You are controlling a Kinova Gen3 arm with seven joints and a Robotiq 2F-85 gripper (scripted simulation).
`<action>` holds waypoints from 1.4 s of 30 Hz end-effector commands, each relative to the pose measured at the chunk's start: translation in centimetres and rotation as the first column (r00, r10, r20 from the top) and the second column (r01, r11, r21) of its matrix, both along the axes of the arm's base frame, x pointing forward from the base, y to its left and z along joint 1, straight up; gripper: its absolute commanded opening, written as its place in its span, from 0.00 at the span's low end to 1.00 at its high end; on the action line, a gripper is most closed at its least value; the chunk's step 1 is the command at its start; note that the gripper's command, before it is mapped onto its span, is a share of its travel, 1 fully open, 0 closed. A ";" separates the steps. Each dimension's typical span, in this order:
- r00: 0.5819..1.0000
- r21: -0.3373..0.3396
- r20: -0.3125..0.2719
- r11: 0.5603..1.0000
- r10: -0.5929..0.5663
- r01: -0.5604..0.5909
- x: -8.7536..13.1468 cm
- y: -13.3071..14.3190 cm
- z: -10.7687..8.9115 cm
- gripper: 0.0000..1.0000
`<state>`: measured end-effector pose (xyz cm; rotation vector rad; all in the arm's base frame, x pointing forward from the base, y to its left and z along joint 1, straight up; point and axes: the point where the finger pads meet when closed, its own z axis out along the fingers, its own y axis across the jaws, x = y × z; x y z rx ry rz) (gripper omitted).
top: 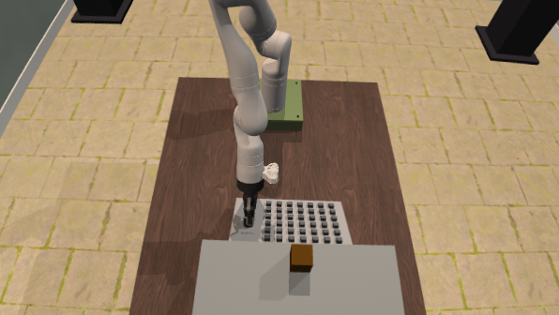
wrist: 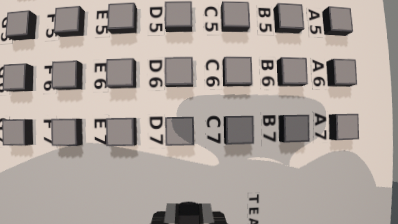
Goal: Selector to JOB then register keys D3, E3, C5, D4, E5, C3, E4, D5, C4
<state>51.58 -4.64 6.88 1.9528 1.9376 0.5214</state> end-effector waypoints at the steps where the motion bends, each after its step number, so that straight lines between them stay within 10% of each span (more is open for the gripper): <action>1: 0.999 0.005 -0.003 0.999 -0.034 0.034 -0.2 -0.7 -0.2 0.10; 30: 0.999 0.005 -0.003 0.999 -0.034 0.034 -0.2 -0.7 -0.2 0.10; 31: 0.999 0.005 -0.003 0.999 -0.034 0.034 -0.2 -0.7 -0.2 0.60; 42: 0.999 0.005 -0.003 0.999 -0.034 0.034 -0.2 -0.7 -0.2 0.60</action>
